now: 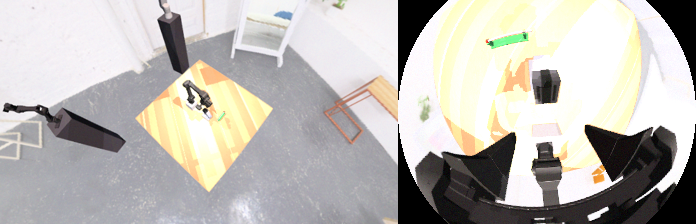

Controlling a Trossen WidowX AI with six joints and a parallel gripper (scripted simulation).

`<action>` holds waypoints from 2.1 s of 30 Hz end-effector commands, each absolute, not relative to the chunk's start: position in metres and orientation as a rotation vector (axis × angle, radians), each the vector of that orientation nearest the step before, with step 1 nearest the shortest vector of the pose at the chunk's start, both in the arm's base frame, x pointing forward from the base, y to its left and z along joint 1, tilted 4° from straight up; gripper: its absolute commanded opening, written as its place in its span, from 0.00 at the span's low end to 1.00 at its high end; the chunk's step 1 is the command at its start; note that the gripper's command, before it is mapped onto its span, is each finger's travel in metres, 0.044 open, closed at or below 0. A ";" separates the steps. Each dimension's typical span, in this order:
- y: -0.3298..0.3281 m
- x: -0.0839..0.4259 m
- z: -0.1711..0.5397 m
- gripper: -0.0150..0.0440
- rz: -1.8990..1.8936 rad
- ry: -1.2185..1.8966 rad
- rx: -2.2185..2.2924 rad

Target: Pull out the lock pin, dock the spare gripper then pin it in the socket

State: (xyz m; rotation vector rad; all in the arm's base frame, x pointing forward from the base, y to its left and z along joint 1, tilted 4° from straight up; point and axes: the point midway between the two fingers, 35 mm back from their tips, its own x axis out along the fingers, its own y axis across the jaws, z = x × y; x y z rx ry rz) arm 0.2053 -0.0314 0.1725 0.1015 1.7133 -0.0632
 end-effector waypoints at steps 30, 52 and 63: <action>0.071 0.365 0.121 0.56 0.758 1.539 -0.925; 0.056 0.418 0.079 0.56 1.057 1.432 -1.300; 0.058 0.415 0.018 0.56 1.058 1.432 -1.300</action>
